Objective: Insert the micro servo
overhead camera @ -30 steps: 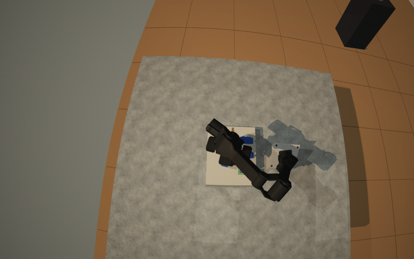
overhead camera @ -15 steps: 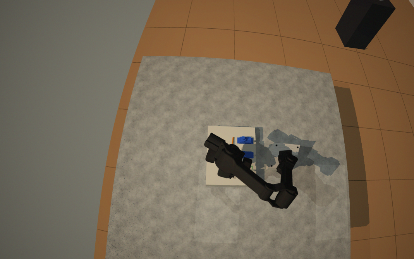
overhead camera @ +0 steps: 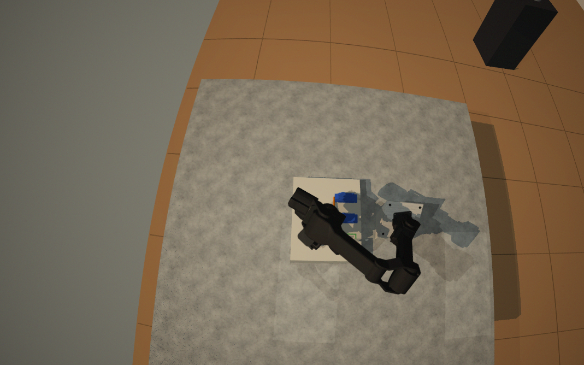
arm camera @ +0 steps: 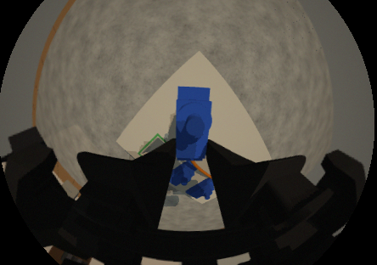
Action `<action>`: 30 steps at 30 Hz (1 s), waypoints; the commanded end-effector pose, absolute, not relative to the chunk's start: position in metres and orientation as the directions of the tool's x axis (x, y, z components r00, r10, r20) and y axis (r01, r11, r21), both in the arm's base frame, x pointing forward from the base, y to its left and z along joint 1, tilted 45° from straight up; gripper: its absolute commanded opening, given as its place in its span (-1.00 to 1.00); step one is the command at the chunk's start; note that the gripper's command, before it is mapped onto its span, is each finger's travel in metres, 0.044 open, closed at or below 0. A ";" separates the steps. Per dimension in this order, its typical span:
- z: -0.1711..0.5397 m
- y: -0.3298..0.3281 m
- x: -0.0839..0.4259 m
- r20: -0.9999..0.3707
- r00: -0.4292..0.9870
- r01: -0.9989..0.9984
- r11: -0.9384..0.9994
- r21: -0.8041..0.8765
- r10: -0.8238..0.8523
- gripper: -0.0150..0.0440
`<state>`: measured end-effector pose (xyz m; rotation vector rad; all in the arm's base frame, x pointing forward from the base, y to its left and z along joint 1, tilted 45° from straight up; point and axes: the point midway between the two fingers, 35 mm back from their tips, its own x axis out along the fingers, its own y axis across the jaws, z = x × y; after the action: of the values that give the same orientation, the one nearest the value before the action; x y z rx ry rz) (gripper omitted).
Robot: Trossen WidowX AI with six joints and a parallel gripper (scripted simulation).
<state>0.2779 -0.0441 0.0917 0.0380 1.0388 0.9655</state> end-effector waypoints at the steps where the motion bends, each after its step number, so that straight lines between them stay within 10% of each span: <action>1: 0.094 -0.044 0.278 -0.706 0.158 -0.562 0.650 0.511 0.691 -0.49; 30: 0.093 -0.042 0.264 -0.706 0.157 0.062 0.706 0.705 0.691 -0.49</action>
<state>0.2718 -0.0424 0.0903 0.6902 1.3664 0.5092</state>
